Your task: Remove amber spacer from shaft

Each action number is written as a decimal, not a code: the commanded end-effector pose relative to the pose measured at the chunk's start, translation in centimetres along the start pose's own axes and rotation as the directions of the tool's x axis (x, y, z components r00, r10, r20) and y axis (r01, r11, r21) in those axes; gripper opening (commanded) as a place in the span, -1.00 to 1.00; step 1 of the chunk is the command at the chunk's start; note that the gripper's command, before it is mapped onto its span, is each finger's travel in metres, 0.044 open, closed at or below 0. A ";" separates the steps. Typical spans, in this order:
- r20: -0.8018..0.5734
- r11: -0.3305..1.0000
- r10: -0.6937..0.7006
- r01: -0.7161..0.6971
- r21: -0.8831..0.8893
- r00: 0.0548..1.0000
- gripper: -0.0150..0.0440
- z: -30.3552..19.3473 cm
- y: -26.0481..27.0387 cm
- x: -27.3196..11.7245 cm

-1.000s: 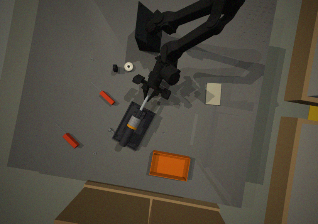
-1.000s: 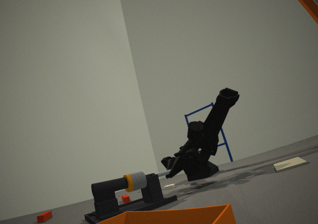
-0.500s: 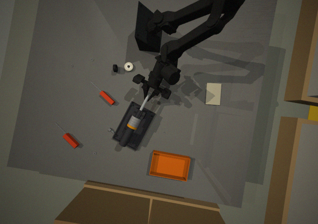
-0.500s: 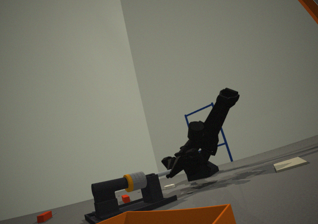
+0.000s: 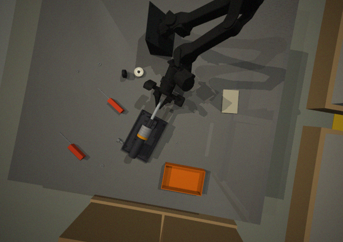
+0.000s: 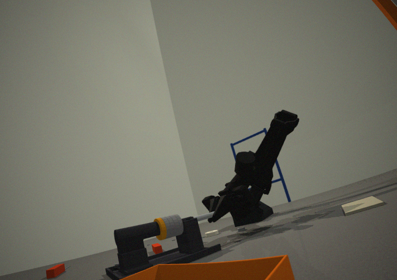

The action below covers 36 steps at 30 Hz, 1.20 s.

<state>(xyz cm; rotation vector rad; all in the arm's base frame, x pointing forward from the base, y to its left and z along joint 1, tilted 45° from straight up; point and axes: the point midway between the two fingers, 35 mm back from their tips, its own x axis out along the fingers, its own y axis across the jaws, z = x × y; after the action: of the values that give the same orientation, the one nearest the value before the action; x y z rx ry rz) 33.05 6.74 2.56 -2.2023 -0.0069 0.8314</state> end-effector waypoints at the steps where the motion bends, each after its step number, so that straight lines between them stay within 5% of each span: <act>1: 0.002 1.000 0.002 -0.002 0.005 1.000 -0.49 0.1 0.1 -0.1; 36: 0.001 1.000 0.000 0.000 0.000 1.000 -0.49 0.2 0.0 -0.3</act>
<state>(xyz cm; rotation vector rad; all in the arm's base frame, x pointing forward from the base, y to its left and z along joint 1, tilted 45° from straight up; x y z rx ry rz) 32.71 6.79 2.63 -2.2019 -0.0075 0.8322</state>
